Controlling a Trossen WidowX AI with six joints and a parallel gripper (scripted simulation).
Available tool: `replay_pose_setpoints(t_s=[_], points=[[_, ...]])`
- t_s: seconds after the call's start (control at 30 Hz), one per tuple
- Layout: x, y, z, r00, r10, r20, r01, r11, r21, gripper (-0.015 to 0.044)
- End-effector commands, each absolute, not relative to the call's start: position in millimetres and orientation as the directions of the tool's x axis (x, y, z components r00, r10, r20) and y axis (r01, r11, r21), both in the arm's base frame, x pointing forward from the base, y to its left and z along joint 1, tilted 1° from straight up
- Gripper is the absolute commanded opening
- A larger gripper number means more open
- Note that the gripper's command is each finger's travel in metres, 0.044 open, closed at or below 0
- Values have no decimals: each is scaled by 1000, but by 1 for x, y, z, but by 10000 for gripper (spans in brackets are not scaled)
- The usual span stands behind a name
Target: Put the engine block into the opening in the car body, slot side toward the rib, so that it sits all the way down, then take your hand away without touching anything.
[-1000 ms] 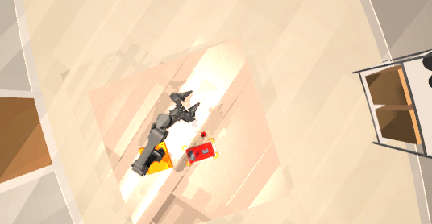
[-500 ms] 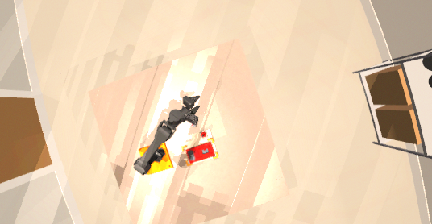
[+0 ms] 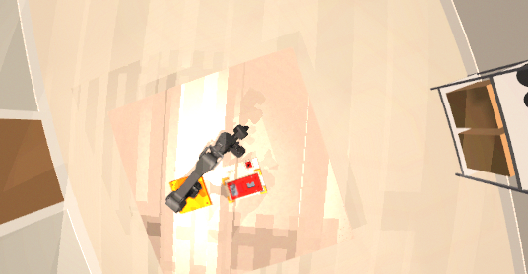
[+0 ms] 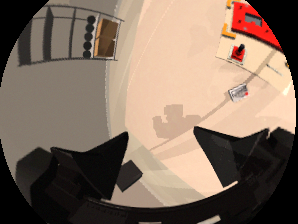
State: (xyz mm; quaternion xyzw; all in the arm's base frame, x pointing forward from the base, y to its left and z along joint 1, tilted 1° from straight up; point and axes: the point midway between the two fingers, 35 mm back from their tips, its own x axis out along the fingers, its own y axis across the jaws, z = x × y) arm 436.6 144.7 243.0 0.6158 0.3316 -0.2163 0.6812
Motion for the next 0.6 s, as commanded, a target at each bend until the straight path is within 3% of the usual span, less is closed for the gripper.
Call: replay_pose_setpoints(t_s=[0.0, 0.57], points=[[428, 137, 222, 621, 97, -778, 779, 38, 626, 440], [389, 104, 160, 343, 30, -939, 869, -390, 305, 440]])
